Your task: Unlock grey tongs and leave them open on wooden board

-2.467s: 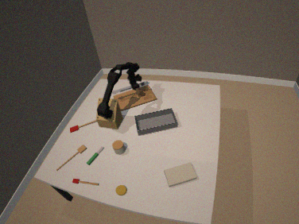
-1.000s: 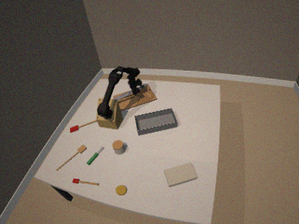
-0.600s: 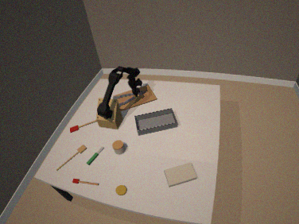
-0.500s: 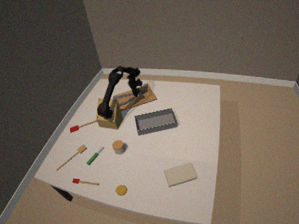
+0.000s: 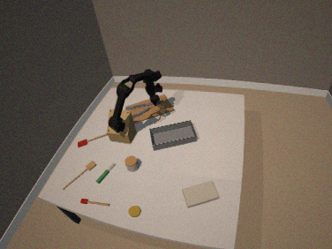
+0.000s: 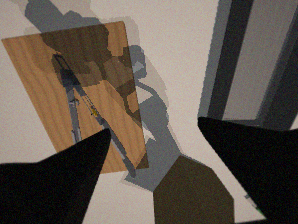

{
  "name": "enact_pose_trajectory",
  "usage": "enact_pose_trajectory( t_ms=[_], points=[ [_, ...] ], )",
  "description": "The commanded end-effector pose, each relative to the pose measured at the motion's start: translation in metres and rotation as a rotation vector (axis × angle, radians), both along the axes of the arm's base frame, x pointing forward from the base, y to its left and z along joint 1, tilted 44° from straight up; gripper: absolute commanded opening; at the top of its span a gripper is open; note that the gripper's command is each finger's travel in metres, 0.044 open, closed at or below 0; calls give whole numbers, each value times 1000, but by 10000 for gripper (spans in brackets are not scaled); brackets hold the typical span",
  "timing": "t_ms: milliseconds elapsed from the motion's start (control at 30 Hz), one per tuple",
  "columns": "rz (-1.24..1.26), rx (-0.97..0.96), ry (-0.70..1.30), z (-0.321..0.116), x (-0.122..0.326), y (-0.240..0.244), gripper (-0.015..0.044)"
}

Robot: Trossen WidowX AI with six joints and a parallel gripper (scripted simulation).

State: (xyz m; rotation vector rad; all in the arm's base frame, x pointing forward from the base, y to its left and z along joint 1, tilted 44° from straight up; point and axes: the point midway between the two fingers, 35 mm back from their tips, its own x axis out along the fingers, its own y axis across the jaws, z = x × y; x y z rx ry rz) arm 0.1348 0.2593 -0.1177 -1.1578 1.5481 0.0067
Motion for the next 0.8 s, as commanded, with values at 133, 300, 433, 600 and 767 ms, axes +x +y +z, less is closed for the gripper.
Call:
enact_pose_trajectory(
  t_ms=[133, 300, 433, 600, 767],
  points=[
    [11, -18, 8, 15, -5, 8, 440],
    [3, -7, 5, 40, -10, 28, 440],
    [3, -7, 5, 40, -10, 28, 440],
    [3, -7, 5, 40, -10, 28, 440],
    [3, -7, 5, 40, -10, 28, 440]
  ],
)
